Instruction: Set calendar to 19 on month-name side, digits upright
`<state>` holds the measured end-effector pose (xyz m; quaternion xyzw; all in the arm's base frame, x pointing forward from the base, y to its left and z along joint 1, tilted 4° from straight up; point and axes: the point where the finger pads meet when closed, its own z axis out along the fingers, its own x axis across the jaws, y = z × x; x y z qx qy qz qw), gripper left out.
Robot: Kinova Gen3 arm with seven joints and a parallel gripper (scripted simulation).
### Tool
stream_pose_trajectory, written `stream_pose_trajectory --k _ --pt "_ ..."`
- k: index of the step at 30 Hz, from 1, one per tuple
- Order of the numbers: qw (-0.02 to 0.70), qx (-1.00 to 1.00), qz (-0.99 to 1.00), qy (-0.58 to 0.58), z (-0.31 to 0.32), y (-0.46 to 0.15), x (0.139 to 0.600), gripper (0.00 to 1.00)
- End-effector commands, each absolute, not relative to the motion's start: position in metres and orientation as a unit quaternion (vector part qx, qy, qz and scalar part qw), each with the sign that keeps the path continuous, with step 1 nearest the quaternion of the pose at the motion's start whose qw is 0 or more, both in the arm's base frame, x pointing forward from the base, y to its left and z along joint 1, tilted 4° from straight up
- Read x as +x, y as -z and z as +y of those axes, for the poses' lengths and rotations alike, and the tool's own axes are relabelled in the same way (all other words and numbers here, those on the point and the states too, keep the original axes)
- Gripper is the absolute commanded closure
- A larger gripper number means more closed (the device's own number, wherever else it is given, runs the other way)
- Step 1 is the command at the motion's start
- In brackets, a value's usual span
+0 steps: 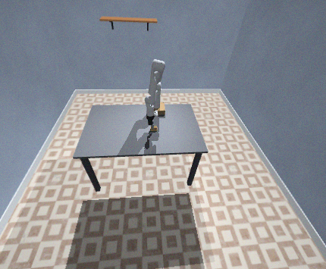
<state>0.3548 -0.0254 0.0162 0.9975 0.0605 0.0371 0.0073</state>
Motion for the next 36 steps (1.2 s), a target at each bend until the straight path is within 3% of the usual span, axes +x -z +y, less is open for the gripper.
stream_pose_trajectory --k 1,36 --pt "0.007 0.998 0.058 -0.034 -0.027 -0.011 0.353 0.13" --pt "0.007 0.998 0.058 -0.034 -0.027 0.003 0.354 0.13"
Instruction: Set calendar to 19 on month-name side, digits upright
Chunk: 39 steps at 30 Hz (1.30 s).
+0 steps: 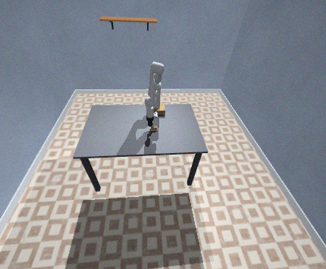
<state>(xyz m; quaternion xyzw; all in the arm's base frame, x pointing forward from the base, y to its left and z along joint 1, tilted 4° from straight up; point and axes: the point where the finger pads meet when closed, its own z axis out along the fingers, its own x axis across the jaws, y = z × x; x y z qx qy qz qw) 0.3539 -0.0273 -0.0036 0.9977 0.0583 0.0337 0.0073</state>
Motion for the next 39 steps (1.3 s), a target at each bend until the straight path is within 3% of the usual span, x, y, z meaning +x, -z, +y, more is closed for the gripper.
stream_pose_trajectory --k 1,16,17,39 --pt "0.007 0.998 0.058 -0.034 -0.0273 0.0031 0.3543 0.13" --pt "0.007 0.998 0.058 -0.034 -0.0273 0.0031 0.3543 0.13" --pt "0.007 0.998 0.058 -0.034 -0.0273 0.0031 0.3543 0.43" --pt "0.007 0.998 0.058 -0.034 -0.0273 0.0031 0.3543 0.43"
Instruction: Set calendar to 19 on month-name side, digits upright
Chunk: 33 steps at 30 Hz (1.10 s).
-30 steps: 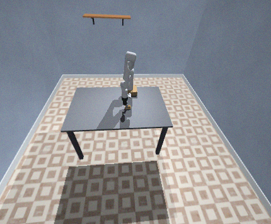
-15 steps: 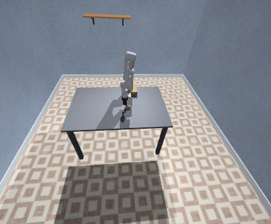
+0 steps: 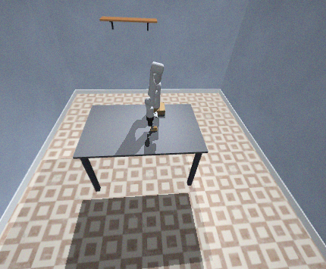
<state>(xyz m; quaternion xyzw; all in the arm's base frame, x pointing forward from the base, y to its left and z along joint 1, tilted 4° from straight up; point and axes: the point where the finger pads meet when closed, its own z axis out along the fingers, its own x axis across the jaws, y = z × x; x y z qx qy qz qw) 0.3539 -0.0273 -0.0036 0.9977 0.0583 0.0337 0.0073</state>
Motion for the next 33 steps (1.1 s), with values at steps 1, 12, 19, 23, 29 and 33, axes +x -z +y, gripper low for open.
stream_pose_trajectory --k 1,12,19,23,29,33 --pt "0.007 0.998 0.058 -0.034 -0.027 0.003 0.354 0.43" --pt "0.007 0.998 0.058 -0.034 -0.027 0.003 0.354 0.43" --pt "0.007 0.998 0.058 -0.034 -0.027 -0.006 0.354 0.43" --pt "0.007 0.998 0.058 -0.034 -0.027 -0.012 0.353 0.43" --pt "0.007 0.998 0.058 -0.034 -0.027 -0.041 0.351 0.43" --pt "0.007 0.998 0.058 -0.034 -0.027 -0.063 0.350 0.43"
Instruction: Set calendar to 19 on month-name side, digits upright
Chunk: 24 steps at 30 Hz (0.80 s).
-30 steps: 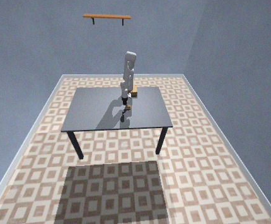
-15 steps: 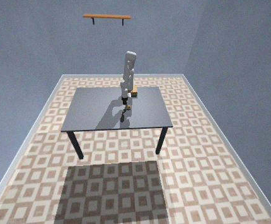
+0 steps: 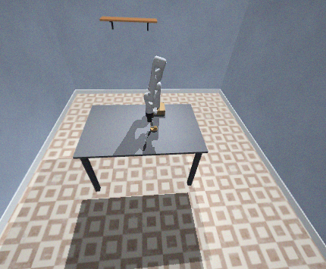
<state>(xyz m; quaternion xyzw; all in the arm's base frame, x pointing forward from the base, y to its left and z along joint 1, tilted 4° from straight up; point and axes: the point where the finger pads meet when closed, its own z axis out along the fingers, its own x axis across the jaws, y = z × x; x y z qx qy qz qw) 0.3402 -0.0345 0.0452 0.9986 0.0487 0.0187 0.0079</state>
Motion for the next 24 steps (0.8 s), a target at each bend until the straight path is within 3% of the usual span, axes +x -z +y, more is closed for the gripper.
stream_pose_trajectory --k 1,24 --pt "0.007 0.998 0.058 -0.034 -0.027 -0.068 0.349 0.43" --pt "0.007 0.998 0.058 -0.034 -0.026 -0.097 0.347 0.43"
